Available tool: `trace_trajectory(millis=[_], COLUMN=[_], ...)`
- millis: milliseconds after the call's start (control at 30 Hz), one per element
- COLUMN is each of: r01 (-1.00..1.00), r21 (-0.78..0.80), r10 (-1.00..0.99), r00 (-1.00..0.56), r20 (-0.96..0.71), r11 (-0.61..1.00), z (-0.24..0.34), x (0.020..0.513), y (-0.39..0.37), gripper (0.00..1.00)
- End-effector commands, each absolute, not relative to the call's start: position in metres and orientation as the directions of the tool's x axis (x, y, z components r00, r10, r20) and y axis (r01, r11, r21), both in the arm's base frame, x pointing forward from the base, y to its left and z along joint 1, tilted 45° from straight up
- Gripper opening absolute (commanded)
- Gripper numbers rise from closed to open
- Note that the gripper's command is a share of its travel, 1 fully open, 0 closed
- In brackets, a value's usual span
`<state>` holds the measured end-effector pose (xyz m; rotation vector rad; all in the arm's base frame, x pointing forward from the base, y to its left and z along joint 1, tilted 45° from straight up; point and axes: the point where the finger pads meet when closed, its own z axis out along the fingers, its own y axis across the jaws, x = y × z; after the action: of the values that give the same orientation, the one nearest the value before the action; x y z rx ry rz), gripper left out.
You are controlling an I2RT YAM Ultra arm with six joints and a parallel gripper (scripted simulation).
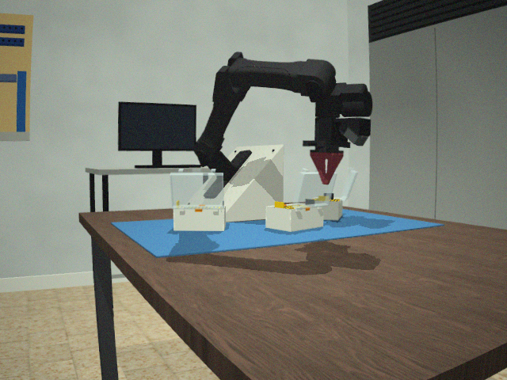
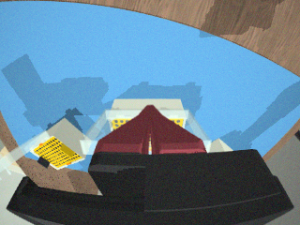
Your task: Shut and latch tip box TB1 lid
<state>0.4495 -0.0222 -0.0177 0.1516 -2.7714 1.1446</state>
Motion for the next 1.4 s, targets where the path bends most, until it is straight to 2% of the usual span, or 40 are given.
trace_trajectory(millis=[0, 1367], r01=[-0.142, -0.142], r21=[-0.693, -0.693], r10=[-0.064, -0.063], r00=[-0.989, -0.988], r20=[0.137, 0.138], r11=[0.707, 0.707], z=[-0.011, 0.0], x=[0.452, 0.404], y=[-0.01, -0.008], gripper=[0.0, 0.0])
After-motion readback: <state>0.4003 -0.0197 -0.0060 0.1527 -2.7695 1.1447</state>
